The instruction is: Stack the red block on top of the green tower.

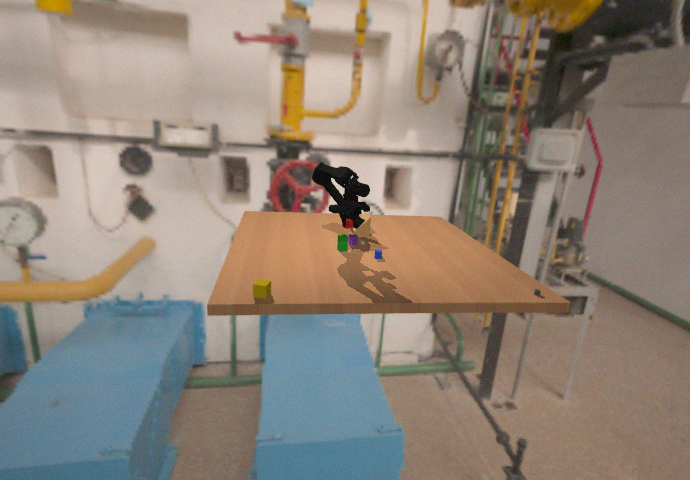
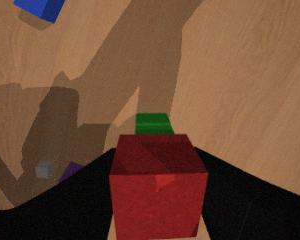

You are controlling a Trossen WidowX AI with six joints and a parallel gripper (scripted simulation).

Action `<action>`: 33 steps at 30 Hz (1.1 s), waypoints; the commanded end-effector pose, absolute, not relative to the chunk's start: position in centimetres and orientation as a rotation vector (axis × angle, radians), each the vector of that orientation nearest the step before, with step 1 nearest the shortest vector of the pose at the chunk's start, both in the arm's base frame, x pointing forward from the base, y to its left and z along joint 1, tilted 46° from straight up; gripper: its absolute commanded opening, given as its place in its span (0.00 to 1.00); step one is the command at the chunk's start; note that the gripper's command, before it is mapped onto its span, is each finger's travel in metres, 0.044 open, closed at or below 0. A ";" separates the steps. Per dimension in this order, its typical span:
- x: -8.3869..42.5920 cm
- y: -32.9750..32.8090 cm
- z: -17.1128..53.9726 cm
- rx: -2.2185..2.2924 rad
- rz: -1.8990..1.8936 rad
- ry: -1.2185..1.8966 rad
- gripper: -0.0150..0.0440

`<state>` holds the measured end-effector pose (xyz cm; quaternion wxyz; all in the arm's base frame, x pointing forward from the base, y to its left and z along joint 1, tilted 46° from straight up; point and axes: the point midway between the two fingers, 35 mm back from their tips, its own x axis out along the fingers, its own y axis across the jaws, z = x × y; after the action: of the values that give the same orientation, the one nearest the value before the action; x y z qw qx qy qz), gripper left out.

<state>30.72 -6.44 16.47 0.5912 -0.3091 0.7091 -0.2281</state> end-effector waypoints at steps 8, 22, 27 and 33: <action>27.3 -7.2 17.6 -0.718 -0.530 1.656 0.25; 27.9 -9.4 15.1 -0.718 -0.531 1.655 0.25; 27.7 -10.4 14.2 -0.719 -0.532 1.654 0.25; 27.7 -10.4 14.2 -0.719 -0.532 1.654 0.25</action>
<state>27.76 -10.25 14.31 0.5913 -0.3067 0.7099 -0.2288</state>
